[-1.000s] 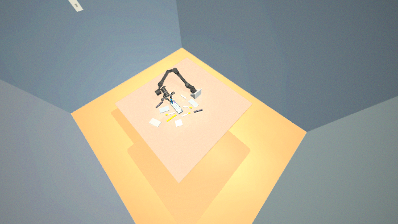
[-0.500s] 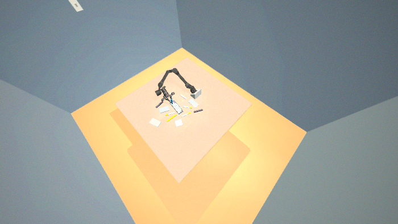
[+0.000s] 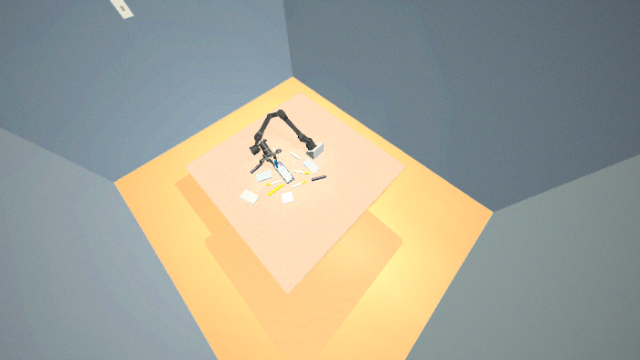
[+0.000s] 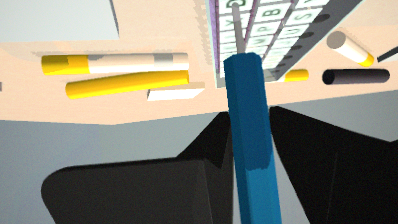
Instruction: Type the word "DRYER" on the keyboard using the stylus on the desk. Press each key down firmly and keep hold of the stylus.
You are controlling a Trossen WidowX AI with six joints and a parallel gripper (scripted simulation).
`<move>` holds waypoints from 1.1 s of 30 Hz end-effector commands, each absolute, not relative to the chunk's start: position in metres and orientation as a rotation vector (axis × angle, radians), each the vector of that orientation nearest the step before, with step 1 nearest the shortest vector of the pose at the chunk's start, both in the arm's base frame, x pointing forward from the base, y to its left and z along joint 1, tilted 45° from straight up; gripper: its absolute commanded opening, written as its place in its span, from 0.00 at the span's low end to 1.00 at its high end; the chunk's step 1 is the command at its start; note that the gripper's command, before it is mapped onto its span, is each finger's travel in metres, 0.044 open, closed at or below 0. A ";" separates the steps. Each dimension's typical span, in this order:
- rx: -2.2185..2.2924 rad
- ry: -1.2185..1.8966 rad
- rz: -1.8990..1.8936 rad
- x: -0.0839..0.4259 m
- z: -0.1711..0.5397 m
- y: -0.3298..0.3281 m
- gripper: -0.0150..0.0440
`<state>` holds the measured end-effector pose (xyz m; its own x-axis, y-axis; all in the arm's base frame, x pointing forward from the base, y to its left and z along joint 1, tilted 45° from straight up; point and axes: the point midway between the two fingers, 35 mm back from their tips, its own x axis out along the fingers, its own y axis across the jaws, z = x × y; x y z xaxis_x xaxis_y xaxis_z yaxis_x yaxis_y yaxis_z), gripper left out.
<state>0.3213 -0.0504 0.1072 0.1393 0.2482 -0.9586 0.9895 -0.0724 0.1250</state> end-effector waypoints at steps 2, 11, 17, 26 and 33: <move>1.499 1.270 -1.010 0.321 0.105 -0.051 0.39; 1.499 1.270 -1.010 0.321 0.104 -0.052 0.39; 1.499 1.270 -1.010 0.321 0.106 -0.049 0.39; 1.501 1.271 -1.009 0.320 0.132 -0.023 0.39; 1.494 1.275 -1.016 0.318 0.127 -0.026 0.37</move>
<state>0.3184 -0.0258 0.1274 0.1320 0.2537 -0.9582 0.9907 -0.0665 0.1189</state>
